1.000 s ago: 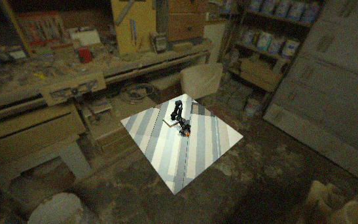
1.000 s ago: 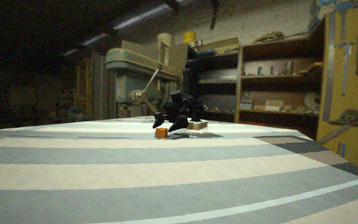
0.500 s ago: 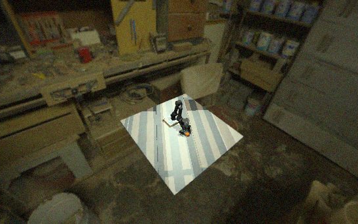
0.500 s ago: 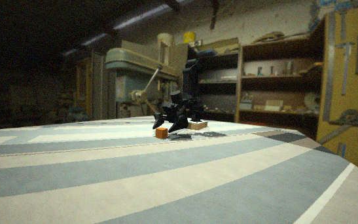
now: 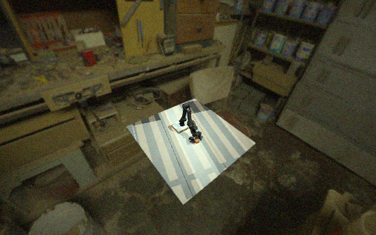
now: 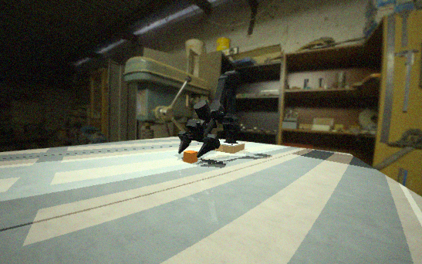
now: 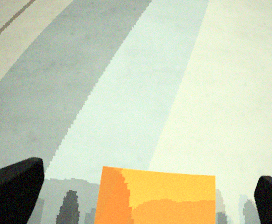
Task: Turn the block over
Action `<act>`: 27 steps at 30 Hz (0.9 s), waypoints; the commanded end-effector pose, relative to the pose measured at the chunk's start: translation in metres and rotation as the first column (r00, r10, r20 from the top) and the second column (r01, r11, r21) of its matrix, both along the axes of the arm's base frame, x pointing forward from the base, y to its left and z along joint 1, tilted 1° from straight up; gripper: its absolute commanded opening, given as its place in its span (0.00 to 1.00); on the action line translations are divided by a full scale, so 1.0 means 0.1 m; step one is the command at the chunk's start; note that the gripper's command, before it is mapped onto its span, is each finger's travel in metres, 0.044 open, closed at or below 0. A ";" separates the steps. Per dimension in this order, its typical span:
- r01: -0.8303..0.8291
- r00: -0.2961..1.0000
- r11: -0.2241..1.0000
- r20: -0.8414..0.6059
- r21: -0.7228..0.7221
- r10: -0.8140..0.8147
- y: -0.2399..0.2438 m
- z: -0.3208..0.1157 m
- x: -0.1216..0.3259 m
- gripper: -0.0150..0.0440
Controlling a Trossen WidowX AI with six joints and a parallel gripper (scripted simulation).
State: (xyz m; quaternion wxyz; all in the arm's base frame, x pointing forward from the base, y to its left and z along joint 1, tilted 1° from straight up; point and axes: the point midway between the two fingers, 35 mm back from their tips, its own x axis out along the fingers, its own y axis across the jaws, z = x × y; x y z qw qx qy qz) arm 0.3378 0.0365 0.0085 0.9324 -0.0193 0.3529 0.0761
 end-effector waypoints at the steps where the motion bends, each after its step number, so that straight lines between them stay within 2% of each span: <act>1: -0.007 0.981 0.999 -0.196 -0.045 -0.002 -0.02 0.62 -0.08 1.00; 8: -0.015 0.950 0.998 -0.313 -0.059 -0.004 -0.05 0.70 -0.31 1.00; 27: -0.015 0.948 0.998 -0.318 -0.059 -0.005 -0.04 0.71 -0.30 1.00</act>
